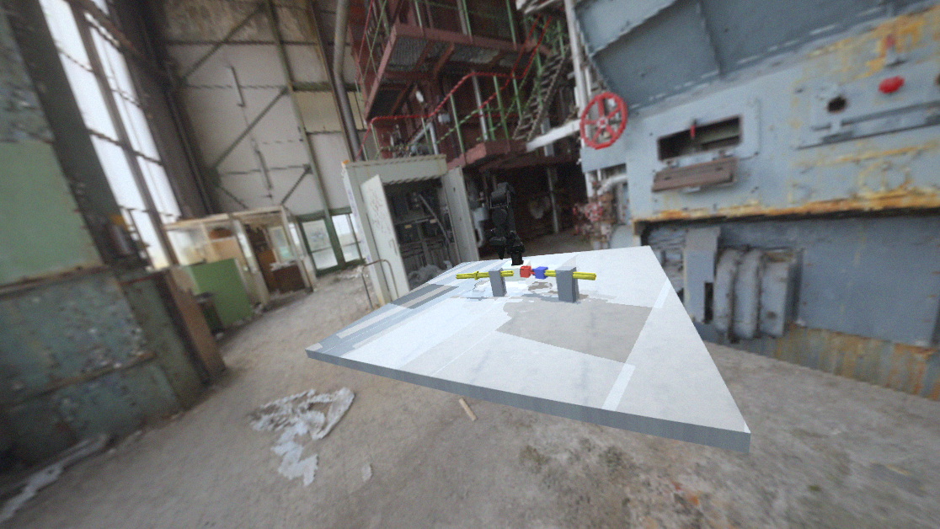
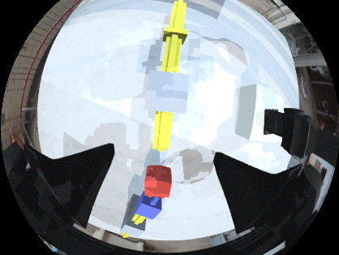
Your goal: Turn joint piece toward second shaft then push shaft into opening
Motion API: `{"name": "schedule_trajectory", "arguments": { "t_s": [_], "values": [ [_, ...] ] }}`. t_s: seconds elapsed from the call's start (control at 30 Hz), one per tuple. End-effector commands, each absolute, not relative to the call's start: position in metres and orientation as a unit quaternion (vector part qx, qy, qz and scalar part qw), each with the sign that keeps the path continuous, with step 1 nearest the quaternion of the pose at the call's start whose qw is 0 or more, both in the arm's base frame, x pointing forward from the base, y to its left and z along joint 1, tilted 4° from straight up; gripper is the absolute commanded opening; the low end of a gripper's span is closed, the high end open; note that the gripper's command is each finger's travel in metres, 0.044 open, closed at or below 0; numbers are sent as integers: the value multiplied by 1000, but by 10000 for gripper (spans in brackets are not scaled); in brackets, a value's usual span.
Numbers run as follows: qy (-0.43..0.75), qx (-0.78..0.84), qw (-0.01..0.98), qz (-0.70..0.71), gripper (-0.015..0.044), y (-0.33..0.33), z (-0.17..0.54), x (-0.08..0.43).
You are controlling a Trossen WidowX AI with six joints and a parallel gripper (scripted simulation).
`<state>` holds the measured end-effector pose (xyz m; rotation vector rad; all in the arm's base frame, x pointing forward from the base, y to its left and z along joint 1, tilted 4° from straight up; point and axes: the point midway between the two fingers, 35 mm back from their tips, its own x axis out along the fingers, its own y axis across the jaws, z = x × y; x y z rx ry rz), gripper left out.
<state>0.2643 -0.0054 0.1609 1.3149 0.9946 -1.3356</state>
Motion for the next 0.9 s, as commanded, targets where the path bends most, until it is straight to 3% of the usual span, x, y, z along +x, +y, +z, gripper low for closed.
{"name": "schedule_trajectory", "arguments": {
  "t_s": [0.0,0.87],
  "values": [
    [400,546,482,-556,440,-6,160,265],
    [401,546,482,-556,440,2,80,274]
  ]
}}
